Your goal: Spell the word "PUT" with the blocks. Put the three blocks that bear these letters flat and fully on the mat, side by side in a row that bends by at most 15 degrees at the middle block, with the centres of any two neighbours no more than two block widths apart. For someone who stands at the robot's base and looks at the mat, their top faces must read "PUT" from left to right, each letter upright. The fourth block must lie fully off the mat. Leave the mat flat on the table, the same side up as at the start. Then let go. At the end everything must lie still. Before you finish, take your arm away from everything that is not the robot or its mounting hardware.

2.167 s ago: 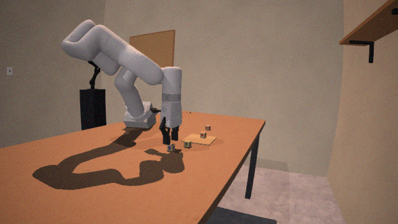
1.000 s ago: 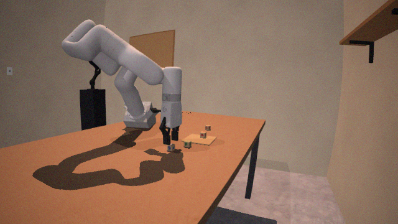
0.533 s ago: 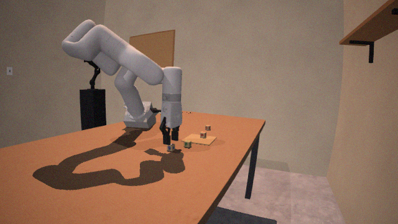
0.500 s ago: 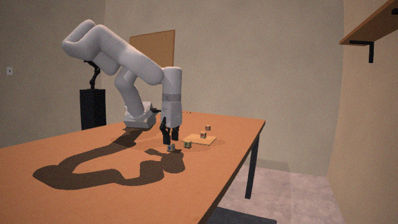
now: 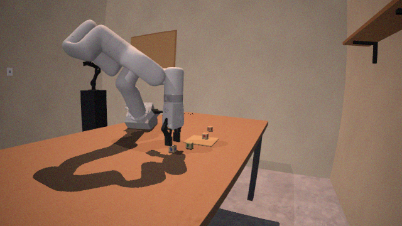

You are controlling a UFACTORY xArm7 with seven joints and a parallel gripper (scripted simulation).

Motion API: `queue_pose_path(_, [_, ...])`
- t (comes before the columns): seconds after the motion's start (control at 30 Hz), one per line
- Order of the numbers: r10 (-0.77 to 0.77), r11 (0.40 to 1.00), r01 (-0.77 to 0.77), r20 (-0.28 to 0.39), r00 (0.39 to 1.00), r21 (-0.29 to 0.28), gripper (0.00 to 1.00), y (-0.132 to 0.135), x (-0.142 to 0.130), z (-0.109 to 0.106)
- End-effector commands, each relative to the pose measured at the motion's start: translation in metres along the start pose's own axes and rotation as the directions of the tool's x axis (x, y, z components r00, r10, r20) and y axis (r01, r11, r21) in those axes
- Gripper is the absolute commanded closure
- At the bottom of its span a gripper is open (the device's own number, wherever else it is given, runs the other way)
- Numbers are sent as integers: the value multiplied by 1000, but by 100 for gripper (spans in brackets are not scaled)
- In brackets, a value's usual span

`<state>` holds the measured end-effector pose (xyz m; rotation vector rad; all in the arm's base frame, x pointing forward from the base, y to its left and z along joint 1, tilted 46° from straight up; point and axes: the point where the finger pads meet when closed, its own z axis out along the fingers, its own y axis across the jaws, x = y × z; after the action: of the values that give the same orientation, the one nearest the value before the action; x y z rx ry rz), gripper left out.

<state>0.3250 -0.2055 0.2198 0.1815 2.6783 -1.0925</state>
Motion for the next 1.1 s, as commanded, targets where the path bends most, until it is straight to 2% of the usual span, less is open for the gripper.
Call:
queue_pose_path(0.0, [0, 1000, 0, 3, 1000, 0, 37, 0, -1, -1])
queue_pose_path(0.4, [0, 1000, 0, 3, 1000, 0, 37, 0, -1, 1])
queue_pose_path(1.07, [0, 1000, 0, 3, 1000, 0, 37, 0, -1, 27])
